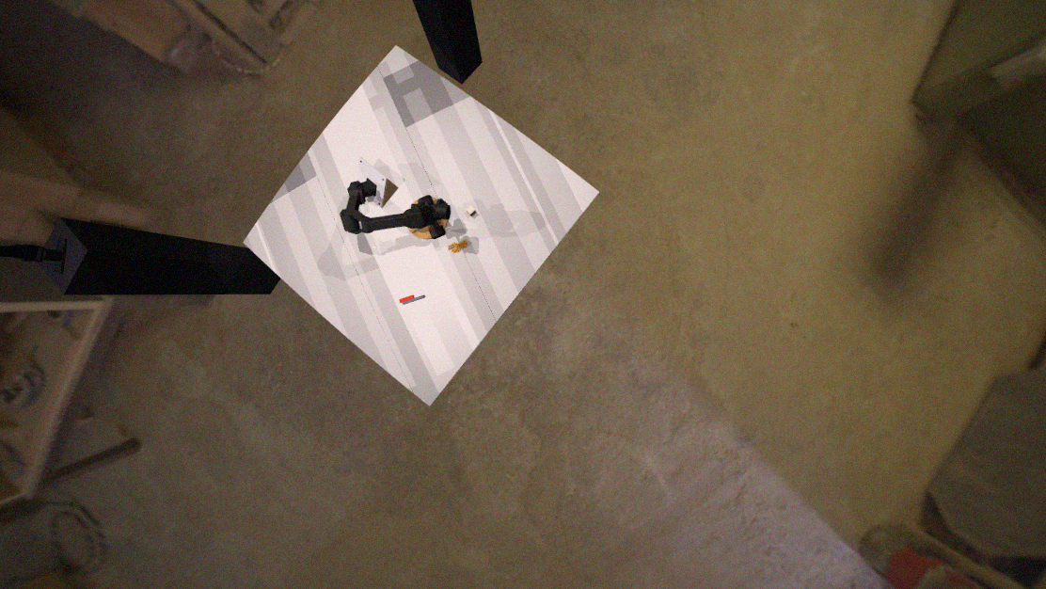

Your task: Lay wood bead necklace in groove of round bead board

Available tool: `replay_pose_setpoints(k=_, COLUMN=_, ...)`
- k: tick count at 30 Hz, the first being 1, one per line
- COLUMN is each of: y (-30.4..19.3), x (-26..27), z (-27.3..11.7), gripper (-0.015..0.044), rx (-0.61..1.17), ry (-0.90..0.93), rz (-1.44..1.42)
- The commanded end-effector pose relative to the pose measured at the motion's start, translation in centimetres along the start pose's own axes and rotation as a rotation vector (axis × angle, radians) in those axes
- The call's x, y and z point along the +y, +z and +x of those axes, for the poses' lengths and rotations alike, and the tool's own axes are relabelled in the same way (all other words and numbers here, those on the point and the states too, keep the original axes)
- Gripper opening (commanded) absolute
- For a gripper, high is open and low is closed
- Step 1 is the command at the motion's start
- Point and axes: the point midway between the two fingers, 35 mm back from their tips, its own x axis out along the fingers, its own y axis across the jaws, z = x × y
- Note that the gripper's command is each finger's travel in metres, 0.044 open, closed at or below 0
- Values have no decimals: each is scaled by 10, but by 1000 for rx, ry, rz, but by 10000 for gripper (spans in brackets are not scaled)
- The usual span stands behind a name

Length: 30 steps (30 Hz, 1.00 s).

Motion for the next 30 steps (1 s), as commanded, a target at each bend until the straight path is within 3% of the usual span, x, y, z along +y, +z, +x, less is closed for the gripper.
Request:
replay_pose_setpoints(k=1, y=-5, x=-2, z=-21, gripper=282, rx=-13, ry=-5, rz=-113)
replay_pose_setpoints(k=7, y=-7, x=-2, z=-23, gripper=125, rx=-13, ry=-5, rz=-142)
replay_pose_setpoints(k=30, y=-6, x=-3, z=7, gripper=120, rx=-13, ry=-8, rz=-141)
